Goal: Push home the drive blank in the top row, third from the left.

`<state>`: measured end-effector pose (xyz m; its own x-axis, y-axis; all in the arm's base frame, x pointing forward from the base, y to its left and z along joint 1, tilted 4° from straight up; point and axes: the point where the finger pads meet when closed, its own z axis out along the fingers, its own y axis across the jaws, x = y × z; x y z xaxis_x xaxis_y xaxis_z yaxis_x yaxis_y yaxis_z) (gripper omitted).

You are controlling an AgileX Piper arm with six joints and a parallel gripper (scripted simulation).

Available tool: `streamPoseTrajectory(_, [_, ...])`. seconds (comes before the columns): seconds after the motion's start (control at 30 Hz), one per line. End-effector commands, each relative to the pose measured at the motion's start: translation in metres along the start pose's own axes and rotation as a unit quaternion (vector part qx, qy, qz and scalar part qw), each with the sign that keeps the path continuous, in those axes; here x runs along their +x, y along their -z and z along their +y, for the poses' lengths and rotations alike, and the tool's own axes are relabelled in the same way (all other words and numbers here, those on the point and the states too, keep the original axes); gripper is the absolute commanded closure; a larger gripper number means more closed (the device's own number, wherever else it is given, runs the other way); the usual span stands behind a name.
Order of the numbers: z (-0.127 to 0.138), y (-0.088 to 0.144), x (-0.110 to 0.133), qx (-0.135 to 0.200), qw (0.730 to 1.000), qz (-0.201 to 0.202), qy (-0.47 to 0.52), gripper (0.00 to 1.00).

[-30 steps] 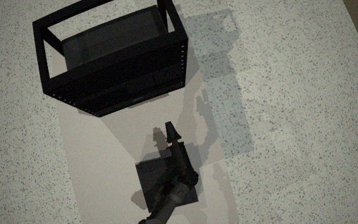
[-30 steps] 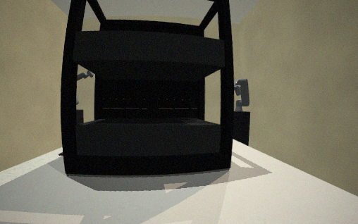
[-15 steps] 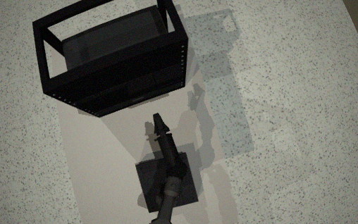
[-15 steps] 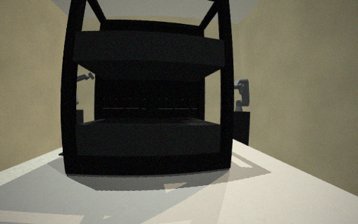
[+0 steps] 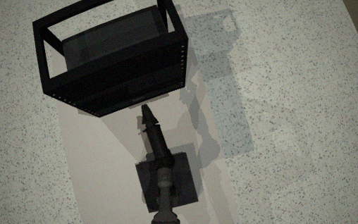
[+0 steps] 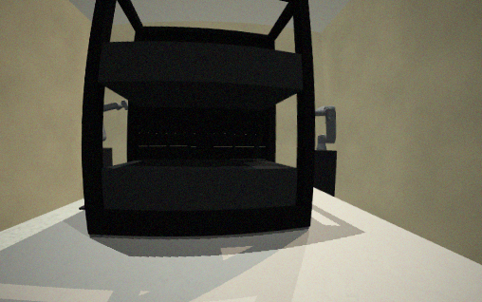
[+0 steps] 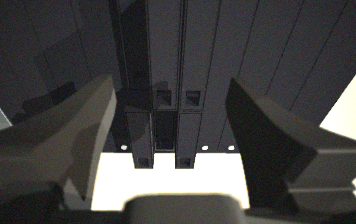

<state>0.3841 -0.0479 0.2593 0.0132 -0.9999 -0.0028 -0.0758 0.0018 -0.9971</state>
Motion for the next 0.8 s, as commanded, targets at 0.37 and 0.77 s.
streamPoseTrajectory(0.37, [-0.0003,-0.011,-0.0063,0.001,1.0,0.001,0.0,0.0])
streamPoseTrajectory(0.77, [-0.0003,-0.011,-0.0063,0.001,1.0,0.001,0.0,0.0])
